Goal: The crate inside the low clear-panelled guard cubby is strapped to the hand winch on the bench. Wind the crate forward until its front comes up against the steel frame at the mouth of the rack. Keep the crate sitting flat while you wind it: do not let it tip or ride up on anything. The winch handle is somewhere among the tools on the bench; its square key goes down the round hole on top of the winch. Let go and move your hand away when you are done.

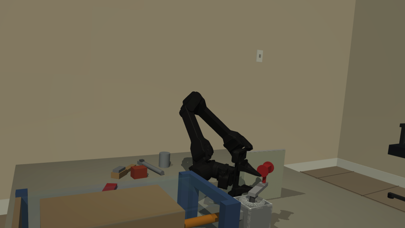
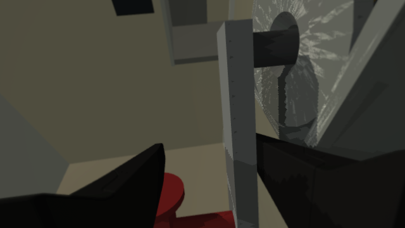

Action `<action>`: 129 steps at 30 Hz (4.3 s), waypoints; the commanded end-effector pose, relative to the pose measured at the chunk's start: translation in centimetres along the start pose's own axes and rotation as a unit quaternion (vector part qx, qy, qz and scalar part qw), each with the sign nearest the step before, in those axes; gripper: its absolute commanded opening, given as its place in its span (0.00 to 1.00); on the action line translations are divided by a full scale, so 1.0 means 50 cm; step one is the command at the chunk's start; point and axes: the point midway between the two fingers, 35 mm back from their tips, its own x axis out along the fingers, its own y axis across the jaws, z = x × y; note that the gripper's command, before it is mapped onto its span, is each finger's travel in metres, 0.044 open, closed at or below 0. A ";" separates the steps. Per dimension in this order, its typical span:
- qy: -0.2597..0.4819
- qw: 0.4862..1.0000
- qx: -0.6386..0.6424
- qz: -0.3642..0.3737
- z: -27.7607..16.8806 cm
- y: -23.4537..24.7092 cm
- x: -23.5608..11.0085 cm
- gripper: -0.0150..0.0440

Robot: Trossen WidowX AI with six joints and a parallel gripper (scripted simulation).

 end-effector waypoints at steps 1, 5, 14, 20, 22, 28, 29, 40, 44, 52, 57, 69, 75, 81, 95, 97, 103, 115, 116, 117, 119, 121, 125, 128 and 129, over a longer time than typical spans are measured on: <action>0.000 1.000 0.000 0.003 0.000 0.001 0.000 0.66; 0.000 1.000 0.000 0.003 0.000 0.001 0.000 0.66; -0.004 1.000 0.002 -0.007 0.015 -0.008 -0.095 0.66; 0.000 1.000 0.001 -0.003 -0.001 -0.009 -0.221 0.66; 0.000 1.000 0.001 -0.003 -0.001 -0.009 -0.221 0.66; 0.000 1.000 0.001 -0.003 -0.001 -0.009 -0.221 0.66; 0.000 1.000 0.001 -0.003 -0.001 -0.009 -0.221 0.66; 0.000 1.000 0.005 0.001 -0.002 0.192 -0.220 0.66; 0.000 1.000 0.005 0.001 -0.002 0.192 -0.220 0.66; 0.001 1.000 0.003 -0.001 -0.001 0.185 -0.219 0.66; 0.001 1.000 0.003 -0.001 -0.001 0.185 -0.219 0.66; 0.081 0.989 -0.016 -0.125 0.001 0.183 -0.170 0.88; 0.181 0.917 -0.079 -0.347 0.005 0.188 -0.102 1.00; 0.224 0.784 -0.175 -0.552 0.012 0.222 -0.041 1.00; 0.220 0.684 -0.242 -0.652 0.014 0.254 0.000 1.00; 0.220 0.684 -0.242 -0.652 0.017 0.223 0.003 1.00; 0.220 0.684 -0.242 -0.652 0.016 0.138 0.006 1.00; 0.220 0.684 -0.242 -0.652 0.017 0.066 0.009 1.00; 0.220 0.684 -0.242 -0.652 0.018 0.062 0.009 1.00; 0.220 0.684 -0.242 -0.653 0.018 0.055 0.010 1.00; 0.219 0.684 -0.242 -0.653 0.018 0.038 0.011 1.00; 0.219 0.684 -0.242 -0.653 0.018 0.027 0.011 1.00; 0.219 0.684 -0.242 -0.653 0.018 0.026 0.011 1.00; 0.219 0.684 -0.242 -0.653 0.018 0.021 0.011 1.00; 0.219 0.684 -0.242 -0.653 0.018 0.019 0.012 1.00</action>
